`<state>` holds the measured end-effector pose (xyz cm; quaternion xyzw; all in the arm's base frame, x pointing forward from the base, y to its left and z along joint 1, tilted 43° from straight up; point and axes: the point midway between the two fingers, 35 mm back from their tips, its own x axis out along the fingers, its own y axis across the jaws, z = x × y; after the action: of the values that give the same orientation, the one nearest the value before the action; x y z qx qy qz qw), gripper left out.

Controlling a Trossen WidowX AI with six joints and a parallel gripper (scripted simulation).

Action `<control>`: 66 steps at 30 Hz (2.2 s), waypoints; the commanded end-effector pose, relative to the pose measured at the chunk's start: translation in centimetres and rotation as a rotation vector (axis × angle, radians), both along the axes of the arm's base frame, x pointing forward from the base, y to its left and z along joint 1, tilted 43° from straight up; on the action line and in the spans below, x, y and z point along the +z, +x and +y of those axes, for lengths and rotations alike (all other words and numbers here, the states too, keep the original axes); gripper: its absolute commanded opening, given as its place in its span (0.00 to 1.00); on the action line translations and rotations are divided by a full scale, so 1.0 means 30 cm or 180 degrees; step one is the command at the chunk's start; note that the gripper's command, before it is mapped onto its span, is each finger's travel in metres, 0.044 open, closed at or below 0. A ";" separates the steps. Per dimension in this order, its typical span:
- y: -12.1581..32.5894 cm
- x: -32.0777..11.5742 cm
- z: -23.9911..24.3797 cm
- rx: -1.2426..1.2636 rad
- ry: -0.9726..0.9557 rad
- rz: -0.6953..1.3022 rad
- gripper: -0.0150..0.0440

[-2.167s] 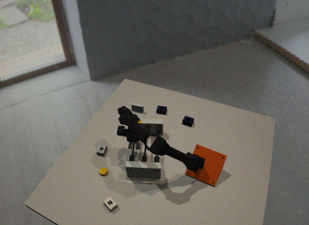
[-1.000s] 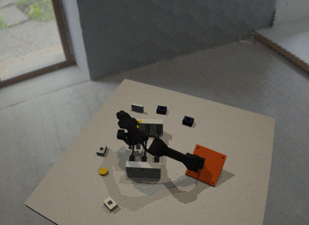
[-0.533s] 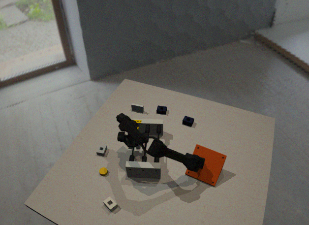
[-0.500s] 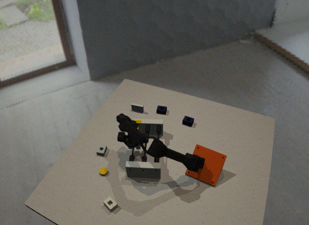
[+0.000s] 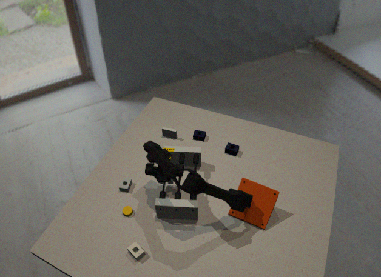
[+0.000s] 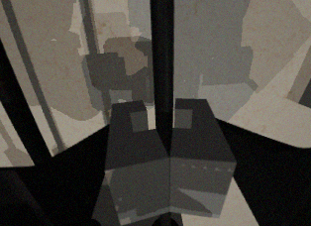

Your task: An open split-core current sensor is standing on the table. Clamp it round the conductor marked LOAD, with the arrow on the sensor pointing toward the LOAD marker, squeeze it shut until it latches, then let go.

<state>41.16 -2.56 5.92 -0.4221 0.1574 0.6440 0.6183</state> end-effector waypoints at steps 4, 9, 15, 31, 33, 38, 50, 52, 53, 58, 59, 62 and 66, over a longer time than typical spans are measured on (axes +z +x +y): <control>0.000 0.001 0.000 0.0003 0.0000 -0.0001 0.83; 0.000 0.001 0.000 0.0003 0.0000 -0.0001 0.77; 0.000 0.001 0.000 0.0003 0.0000 -0.0001 0.61; 0.000 0.001 0.000 0.0003 0.0000 -0.0001 0.25; 0.000 0.001 0.000 0.0003 0.0000 -0.0001 0.25; 0.000 0.001 0.000 0.0003 0.0000 -0.0001 0.25; 0.000 0.001 0.000 0.0003 0.0000 -0.0001 0.25; 0.000 0.001 0.000 0.0003 0.0000 -0.0001 0.25; 0.000 0.001 0.000 0.0003 0.0000 -0.0001 0.25; 0.000 0.001 0.000 0.0003 0.0000 -0.0001 0.25; 0.000 0.001 0.000 0.0003 0.0000 -0.0001 0.25; 0.000 0.001 0.000 0.0003 0.0000 -0.0001 0.25; 0.000 0.001 0.000 0.0003 0.0000 -0.0001 0.25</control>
<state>41.14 -2.55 5.92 -0.4218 0.1577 0.6442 0.6182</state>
